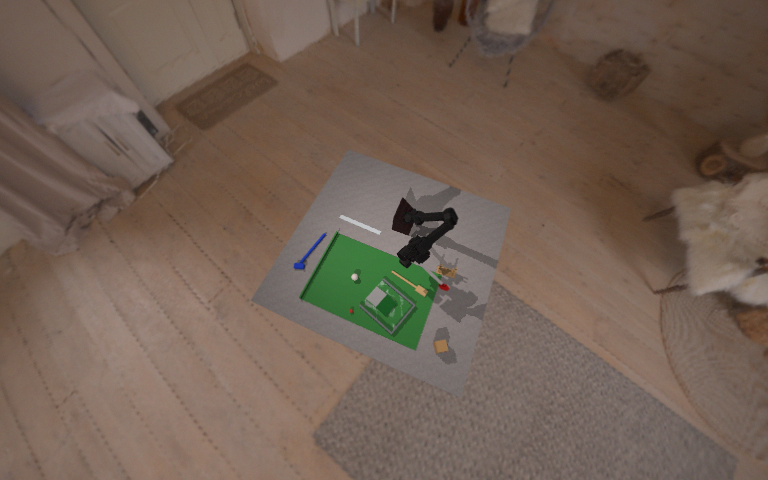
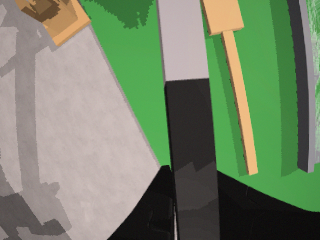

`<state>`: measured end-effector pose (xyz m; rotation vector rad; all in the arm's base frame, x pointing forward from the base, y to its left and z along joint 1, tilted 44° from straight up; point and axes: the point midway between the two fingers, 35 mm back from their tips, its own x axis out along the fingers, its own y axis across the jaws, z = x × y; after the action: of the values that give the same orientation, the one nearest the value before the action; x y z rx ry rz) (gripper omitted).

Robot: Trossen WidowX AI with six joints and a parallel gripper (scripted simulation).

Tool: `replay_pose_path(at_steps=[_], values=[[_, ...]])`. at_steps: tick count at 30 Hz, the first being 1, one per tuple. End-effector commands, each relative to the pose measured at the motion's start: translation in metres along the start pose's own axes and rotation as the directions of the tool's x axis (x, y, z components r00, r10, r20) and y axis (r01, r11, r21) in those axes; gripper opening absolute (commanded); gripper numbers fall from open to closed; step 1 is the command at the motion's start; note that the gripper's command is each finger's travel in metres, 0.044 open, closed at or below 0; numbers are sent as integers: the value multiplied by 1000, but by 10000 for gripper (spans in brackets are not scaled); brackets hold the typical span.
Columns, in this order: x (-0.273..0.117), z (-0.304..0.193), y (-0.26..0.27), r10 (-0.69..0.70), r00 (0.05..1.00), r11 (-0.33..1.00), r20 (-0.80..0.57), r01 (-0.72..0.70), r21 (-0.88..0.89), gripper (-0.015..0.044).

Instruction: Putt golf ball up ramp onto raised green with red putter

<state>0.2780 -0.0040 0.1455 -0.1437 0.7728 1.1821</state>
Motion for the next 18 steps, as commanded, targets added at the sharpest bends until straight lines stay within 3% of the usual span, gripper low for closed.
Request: replay_pose_path(at_steps=[1, 11, 18], values=[[-10, -22, -21, -30, 999, 985, -22, 34, 167, 0], [-28, -82, -58, -84, 994, 871, -75, 110, 478, 0], [-40, -128, -74, -91, 990, 704, -109, 141, 696, 0]])
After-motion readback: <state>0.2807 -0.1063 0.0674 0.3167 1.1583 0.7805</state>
